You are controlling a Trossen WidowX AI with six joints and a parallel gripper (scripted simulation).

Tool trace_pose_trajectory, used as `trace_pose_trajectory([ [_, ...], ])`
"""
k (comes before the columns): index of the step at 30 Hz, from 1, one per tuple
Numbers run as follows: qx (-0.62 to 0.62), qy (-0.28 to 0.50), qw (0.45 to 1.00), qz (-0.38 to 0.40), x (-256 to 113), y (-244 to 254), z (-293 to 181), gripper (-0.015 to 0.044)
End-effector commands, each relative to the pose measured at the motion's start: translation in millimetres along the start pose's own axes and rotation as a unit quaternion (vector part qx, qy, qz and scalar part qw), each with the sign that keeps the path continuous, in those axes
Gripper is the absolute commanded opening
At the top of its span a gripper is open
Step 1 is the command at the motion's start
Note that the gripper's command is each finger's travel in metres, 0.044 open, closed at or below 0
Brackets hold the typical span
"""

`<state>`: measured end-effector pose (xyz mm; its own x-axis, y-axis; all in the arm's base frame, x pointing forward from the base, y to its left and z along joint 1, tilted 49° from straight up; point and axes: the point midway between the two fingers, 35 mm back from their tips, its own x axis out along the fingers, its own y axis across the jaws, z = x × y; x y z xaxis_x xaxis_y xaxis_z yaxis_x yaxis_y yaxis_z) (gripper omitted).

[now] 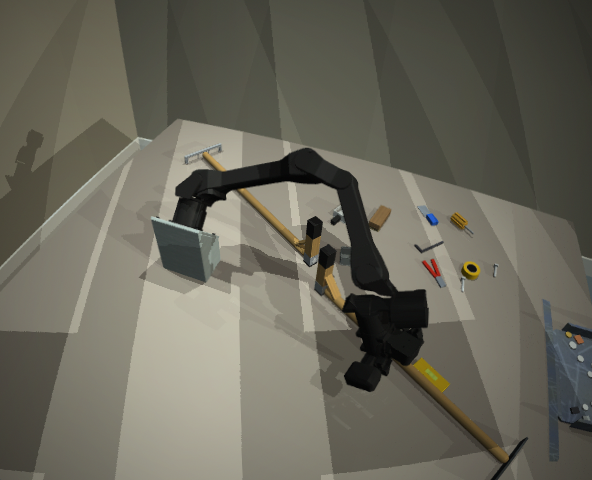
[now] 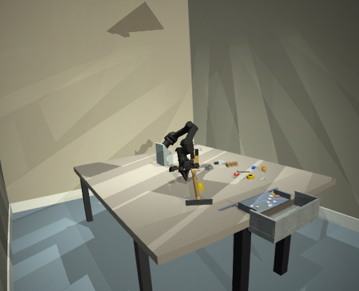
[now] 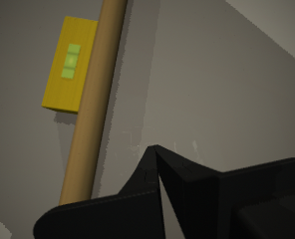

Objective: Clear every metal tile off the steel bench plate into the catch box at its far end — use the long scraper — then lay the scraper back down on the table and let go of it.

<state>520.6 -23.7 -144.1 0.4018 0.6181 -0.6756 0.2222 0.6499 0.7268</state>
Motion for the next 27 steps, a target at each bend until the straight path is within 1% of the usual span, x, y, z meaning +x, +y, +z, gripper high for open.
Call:
trace_pose_trajectory([
  [1,0.004,0.0,1.0,-0.001,9,-2,-7,0.0],
  [4,0.005,0.0,1.0,-0.001,14,-2,-11,0.0],
  [27,0.004,0.0,1.0,-0.001,17,16,-4,0.0],
])
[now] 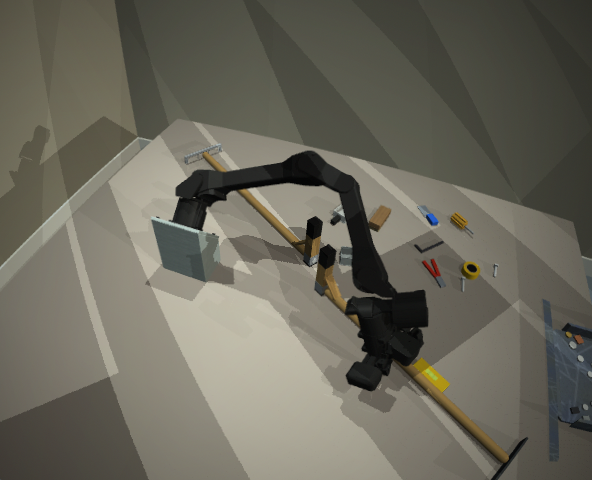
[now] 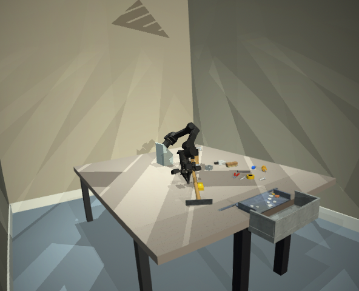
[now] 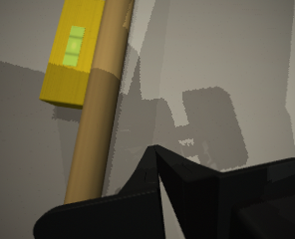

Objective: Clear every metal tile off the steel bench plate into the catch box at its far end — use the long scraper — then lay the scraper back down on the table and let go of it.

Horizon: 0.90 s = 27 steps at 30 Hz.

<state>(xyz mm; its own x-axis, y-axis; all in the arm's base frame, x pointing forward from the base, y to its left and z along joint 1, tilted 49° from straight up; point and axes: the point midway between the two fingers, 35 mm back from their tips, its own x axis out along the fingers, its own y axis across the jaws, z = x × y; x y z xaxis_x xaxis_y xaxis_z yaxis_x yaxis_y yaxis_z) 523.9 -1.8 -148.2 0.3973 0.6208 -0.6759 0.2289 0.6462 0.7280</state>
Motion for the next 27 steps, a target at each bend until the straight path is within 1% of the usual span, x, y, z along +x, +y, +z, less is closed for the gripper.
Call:
trace_pose_trajectory([
  [1,0.001,-0.003,1.0,-0.001,-1,5,4,0.0],
  [27,0.001,-0.002,1.0,-0.001,3,29,11,0.0],
])
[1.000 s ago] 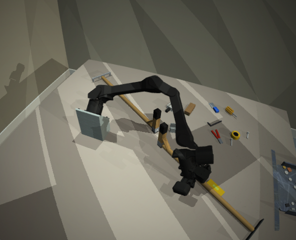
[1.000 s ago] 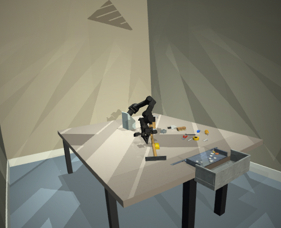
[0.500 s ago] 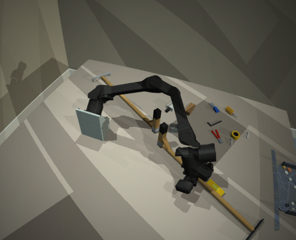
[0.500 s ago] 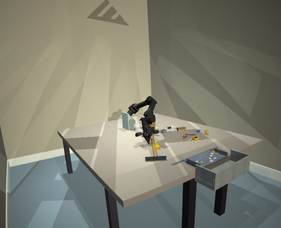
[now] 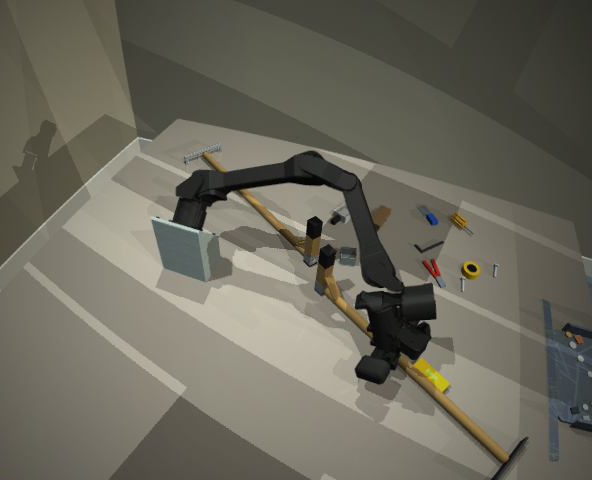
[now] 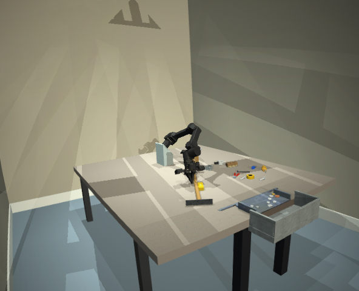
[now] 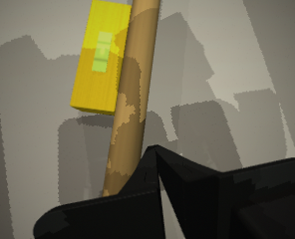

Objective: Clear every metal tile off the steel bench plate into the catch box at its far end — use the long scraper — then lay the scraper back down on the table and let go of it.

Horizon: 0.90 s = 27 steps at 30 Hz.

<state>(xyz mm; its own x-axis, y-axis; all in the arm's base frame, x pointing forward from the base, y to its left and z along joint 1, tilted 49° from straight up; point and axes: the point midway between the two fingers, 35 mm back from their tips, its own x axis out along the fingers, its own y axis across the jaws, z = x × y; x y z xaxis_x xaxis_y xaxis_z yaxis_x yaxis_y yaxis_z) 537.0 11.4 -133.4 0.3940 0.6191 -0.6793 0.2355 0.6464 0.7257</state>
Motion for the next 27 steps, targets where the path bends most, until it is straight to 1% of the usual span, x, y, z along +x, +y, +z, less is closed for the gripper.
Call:
trace_pose_trajectory([
  [1,-0.002,-0.004,1.0,0.001,0,7,4,0.0],
  [27,-0.002,-0.004,1.0,0.002,3,32,10,0.0],
])
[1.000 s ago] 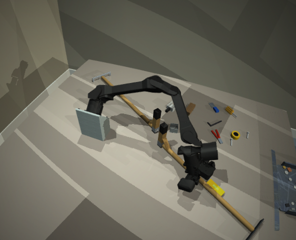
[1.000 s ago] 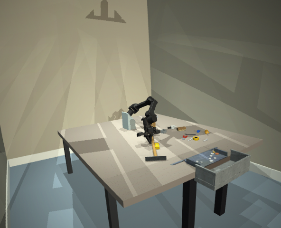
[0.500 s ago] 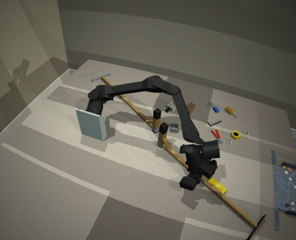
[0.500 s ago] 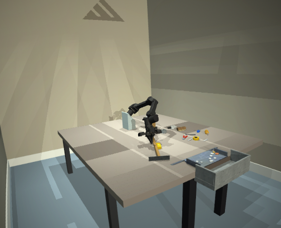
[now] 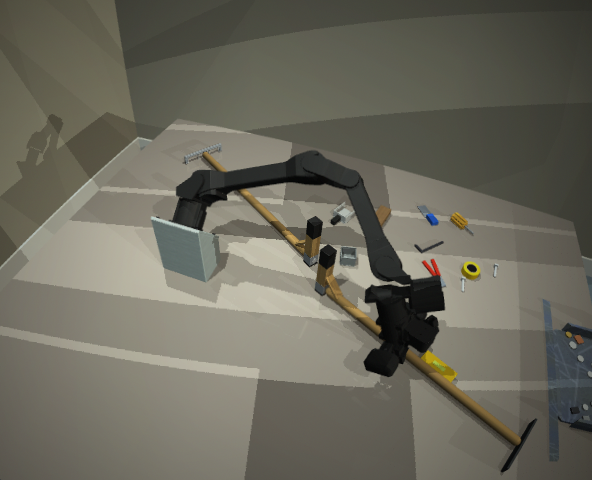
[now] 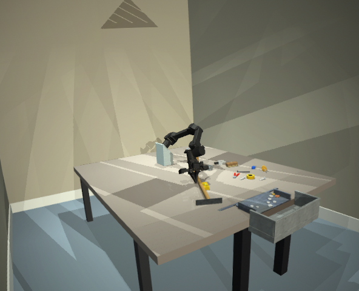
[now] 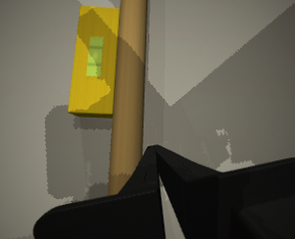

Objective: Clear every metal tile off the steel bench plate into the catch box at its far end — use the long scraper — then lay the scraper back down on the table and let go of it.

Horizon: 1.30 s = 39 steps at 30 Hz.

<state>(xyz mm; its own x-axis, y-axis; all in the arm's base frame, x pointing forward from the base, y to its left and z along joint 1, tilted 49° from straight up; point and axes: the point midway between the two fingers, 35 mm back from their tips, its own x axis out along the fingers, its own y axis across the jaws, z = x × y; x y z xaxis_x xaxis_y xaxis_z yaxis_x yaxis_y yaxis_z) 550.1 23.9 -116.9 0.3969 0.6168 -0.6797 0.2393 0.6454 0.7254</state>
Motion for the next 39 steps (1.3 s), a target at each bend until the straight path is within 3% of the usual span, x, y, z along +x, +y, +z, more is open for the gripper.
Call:
trace_pose_trajectory([
  [1,-0.004,-0.002,1.0,0.002,1,10,3,0.0],
  [31,-0.004,-0.002,1.0,0.004,4,39,8,0.0],
  [39,-0.001,-0.002,1.0,-0.001,-20,29,19,0.0],
])
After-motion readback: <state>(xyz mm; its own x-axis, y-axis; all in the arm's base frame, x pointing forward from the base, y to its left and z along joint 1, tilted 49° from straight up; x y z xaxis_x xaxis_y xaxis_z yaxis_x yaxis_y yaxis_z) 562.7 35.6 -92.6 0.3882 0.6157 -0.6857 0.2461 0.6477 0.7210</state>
